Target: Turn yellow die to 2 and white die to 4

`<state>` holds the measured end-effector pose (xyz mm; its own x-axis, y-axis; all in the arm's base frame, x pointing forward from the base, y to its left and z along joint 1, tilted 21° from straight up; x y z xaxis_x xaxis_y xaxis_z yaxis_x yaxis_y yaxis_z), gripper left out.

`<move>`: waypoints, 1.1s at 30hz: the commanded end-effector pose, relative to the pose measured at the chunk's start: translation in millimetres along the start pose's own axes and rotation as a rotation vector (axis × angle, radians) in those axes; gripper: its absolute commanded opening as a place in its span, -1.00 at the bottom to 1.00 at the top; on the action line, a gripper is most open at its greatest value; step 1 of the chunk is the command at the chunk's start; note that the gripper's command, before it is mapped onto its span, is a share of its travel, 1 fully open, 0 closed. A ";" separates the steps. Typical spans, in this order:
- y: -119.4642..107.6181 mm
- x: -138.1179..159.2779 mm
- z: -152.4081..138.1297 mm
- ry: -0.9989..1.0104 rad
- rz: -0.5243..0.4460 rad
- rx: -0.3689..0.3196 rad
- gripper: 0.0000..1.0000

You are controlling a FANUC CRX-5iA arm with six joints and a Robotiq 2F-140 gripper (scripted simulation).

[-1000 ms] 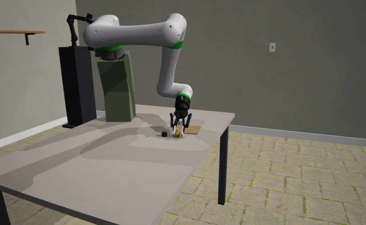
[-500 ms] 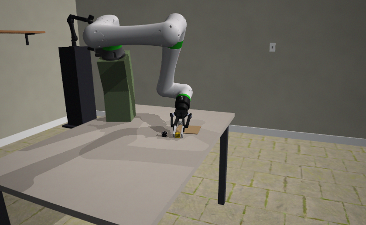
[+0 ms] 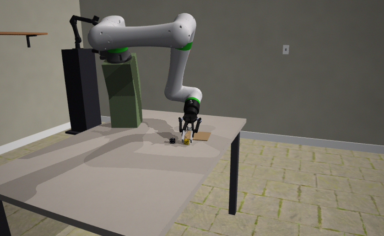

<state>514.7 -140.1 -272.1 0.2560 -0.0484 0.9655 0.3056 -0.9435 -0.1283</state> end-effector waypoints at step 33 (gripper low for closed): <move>-59.3 33.5 -9.0 0.000 0.000 0.000 -0.51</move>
<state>497.5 -90.8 -235.2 0.2562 -0.0481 0.9654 0.3049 -0.9438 -0.1279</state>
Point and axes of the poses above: the point where the finger pads meet when closed, its own y axis out along the fingers, its own z axis across the jaws, x = y × z, the point moved 7 cm from there along -y, back along the fingers, and after that the axes turned 15 degrees about -y, right-handed, at the moved point
